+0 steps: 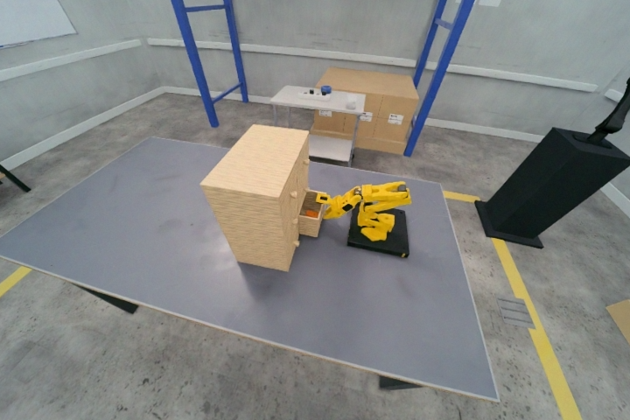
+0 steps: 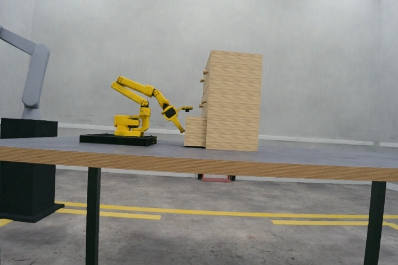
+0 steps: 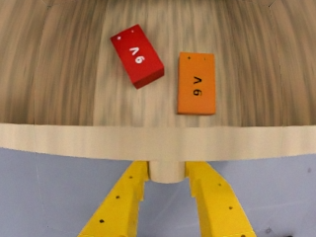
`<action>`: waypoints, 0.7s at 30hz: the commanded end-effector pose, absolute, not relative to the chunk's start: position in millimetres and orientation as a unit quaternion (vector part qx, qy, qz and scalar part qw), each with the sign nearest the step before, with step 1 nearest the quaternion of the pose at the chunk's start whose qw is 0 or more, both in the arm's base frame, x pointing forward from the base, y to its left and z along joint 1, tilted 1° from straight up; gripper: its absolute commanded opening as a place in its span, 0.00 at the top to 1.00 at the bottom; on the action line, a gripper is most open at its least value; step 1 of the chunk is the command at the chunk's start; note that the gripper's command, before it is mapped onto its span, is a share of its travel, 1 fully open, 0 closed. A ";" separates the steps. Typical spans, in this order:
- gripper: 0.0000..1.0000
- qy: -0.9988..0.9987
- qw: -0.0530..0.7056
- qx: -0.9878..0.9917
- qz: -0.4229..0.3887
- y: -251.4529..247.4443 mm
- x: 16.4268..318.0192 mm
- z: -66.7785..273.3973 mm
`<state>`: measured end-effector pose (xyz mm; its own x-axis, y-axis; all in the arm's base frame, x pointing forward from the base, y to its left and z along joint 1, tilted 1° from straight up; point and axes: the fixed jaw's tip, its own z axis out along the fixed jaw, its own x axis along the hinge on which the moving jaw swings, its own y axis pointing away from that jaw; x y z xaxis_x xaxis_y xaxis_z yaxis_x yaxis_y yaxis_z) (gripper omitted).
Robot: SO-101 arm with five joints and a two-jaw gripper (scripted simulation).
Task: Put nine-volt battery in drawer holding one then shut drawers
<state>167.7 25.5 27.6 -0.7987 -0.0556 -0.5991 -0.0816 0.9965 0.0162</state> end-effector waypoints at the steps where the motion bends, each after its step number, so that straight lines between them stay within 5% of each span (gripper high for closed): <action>1: 1.00 0.947 0.320 -0.041 0.017 24.8 173.3 28.5; 21: 1.00 0.947 0.320 -0.039 0.015 24.0 184.5 27.9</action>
